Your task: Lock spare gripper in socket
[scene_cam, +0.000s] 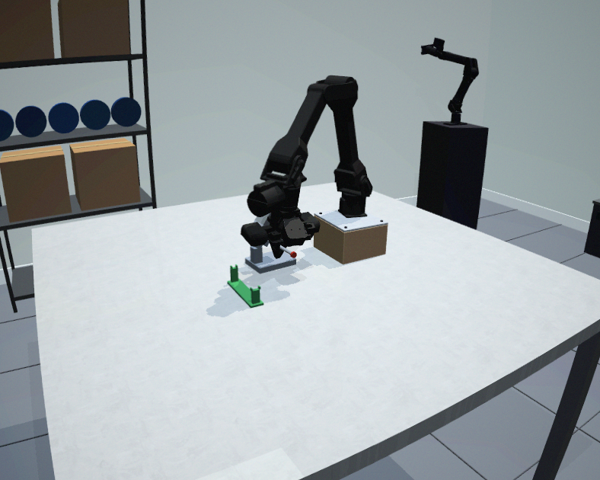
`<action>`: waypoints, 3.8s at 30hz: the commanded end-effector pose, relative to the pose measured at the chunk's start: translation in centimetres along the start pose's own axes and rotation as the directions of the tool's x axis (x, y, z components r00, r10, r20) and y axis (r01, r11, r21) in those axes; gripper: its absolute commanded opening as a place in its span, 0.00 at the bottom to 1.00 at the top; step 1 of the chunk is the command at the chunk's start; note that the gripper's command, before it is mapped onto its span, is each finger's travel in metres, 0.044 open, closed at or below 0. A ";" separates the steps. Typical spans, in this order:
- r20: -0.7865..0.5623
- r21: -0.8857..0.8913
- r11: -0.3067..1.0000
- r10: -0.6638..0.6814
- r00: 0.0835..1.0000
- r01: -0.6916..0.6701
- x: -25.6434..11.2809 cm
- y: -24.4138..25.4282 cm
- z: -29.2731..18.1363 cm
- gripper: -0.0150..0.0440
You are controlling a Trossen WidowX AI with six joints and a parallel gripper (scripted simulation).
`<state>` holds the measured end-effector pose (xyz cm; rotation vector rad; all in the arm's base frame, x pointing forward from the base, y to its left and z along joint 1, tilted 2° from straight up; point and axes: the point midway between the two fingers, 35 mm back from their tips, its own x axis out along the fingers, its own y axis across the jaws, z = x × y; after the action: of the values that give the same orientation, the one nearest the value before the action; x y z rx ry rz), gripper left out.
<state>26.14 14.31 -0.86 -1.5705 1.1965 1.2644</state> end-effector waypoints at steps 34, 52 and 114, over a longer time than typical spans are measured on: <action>-0.001 -0.005 1.000 0.005 1.000 -0.005 0.6 -0.1 -2.3 0.25; -0.001 -0.006 1.000 0.008 1.000 -0.008 0.8 0.0 -3.1 0.25; -0.026 -0.043 0.998 0.047 0.999 -0.048 -7.9 0.5 0.6 1.00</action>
<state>24.98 16.33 6.76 -1.6013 1.2365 1.3103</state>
